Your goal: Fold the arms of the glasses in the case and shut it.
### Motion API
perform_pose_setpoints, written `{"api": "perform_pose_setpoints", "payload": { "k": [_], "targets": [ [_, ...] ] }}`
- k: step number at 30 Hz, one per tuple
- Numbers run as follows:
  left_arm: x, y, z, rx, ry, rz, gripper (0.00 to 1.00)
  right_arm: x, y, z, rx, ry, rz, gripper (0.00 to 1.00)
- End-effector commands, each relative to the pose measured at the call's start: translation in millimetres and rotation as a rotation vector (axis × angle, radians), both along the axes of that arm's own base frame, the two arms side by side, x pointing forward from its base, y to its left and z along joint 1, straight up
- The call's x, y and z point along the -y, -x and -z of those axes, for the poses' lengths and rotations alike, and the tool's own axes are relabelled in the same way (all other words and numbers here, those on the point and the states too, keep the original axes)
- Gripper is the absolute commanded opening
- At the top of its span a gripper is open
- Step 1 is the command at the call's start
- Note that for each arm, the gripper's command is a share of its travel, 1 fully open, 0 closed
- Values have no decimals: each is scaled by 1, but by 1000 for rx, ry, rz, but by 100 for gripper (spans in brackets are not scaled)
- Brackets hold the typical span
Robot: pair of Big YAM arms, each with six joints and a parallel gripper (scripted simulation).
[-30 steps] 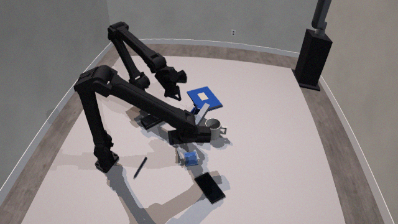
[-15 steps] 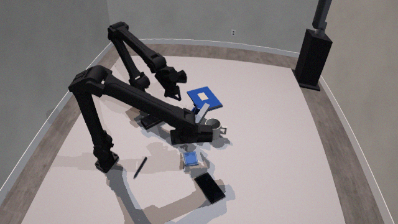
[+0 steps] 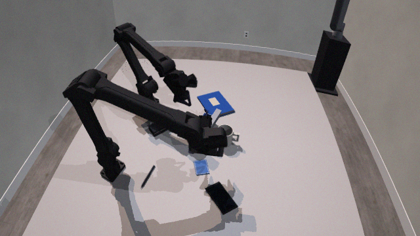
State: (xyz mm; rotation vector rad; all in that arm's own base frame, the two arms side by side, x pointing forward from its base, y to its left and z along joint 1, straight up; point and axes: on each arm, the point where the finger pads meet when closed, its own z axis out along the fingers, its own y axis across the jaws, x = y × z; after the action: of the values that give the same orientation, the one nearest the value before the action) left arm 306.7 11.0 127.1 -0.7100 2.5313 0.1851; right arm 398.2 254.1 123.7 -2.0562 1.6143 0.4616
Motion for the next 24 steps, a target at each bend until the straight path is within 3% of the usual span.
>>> {"api": "perform_pose_setpoints", "payload": {
  "k": [1,6,10,18,19,24],
  "targets": [
    [0,-12,-16,35,11,-12,0,-2,-14,-2,0,-4,95,100],
    [0,-12,-16,35,11,-12,0,14,-50,-53,109,-52,249,100],
    [0,-12,-16,35,11,-12,0,28,-72,-79,162,-84,370,100],
    [0,-12,-16,35,11,-12,0,48,-95,-92,189,-120,543,100],
    [0,-12,-16,35,11,-12,0,52,-104,-126,245,-159,571,100],
    [0,-12,-16,35,11,-12,0,77,-122,-163,305,-231,722,100]
  ]
}}
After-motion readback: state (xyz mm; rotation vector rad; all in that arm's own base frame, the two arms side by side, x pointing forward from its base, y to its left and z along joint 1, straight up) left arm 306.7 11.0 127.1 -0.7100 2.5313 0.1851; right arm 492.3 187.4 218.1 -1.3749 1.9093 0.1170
